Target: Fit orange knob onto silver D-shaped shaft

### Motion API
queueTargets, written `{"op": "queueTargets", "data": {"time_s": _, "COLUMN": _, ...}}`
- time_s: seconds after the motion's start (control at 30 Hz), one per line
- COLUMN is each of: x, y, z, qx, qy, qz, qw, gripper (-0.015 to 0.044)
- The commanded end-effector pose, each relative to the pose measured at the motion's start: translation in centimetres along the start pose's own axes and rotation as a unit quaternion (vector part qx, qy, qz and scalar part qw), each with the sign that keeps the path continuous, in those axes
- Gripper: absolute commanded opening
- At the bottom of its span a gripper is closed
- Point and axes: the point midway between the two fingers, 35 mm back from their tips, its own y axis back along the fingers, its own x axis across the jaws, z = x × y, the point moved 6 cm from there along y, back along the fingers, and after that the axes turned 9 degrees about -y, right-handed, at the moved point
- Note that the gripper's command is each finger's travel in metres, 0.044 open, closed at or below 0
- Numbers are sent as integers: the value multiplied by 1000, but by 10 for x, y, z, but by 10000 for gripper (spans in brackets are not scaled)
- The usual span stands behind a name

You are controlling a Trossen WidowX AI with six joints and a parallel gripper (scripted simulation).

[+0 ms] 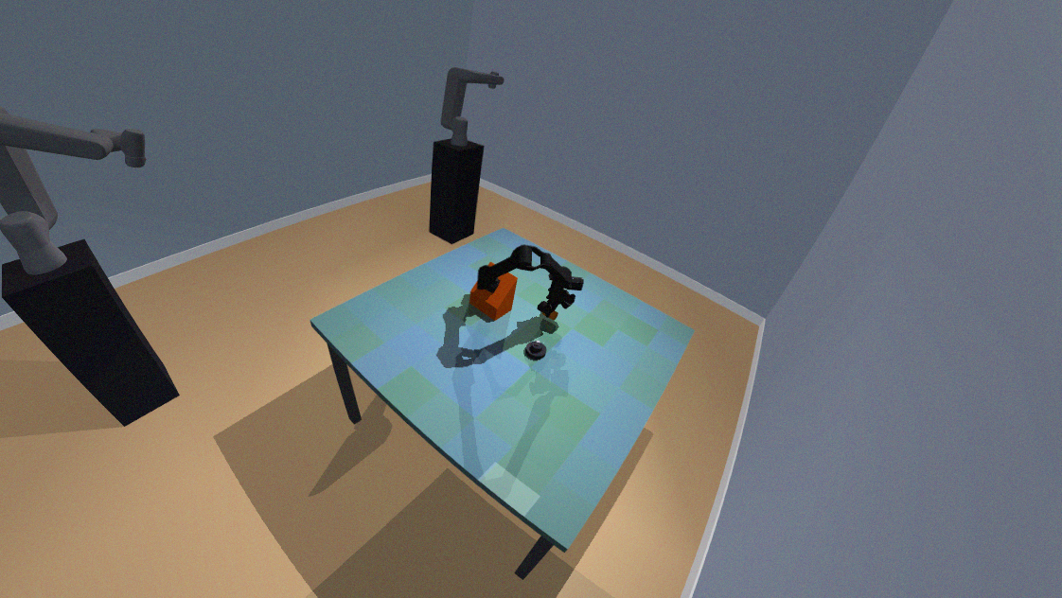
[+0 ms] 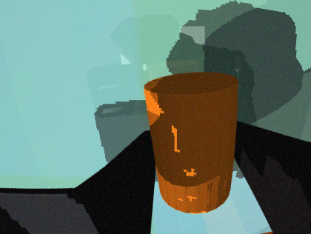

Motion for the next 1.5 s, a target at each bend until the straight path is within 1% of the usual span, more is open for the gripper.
{"op": "queueTargets", "data": {"time_s": 0.0, "x": 0, "y": 0, "z": 0, "qx": 2, "qy": 65, "qz": 2, "qw": 998, "gripper": 181}}
{"op": "queueTargets", "data": {"time_s": 0.3, "x": 0, "y": 0, "z": 0, "qx": 1, "qy": 217, "qz": 2, "qw": 976, "gripper": 181}}
{"op": "queueTargets", "data": {"time_s": 0.63, "x": 0, "y": 0, "z": 0, "qx": 1, "qy": 240, "qz": 2, "qw": 971, "gripper": 181}}
{"op": "queueTargets", "data": {"time_s": 0.83, "x": 0, "y": 0, "z": 0, "qx": 1, "qy": 337, "qz": 2, "qw": 941, "gripper": 181}}
{"op": "queueTargets", "data": {"time_s": 1.1, "x": 0, "y": 0, "z": 0, "qx": 1, "qy": 463, "qz": 2, "qw": 887, "gripper": 181}}
{"op": "queueTargets", "data": {"time_s": 1.4, "x": 0, "y": 0, "z": 0, "qx": 1, "qy": 475, "qz": 2, "qw": 880, "gripper": 181}}
{"op": "queueTargets", "data": {"time_s": 1.47, "x": 0, "y": 0, "z": 0, "qx": 1, "qy": 496, "qz": 2, "qw": 868, "gripper": 181}}
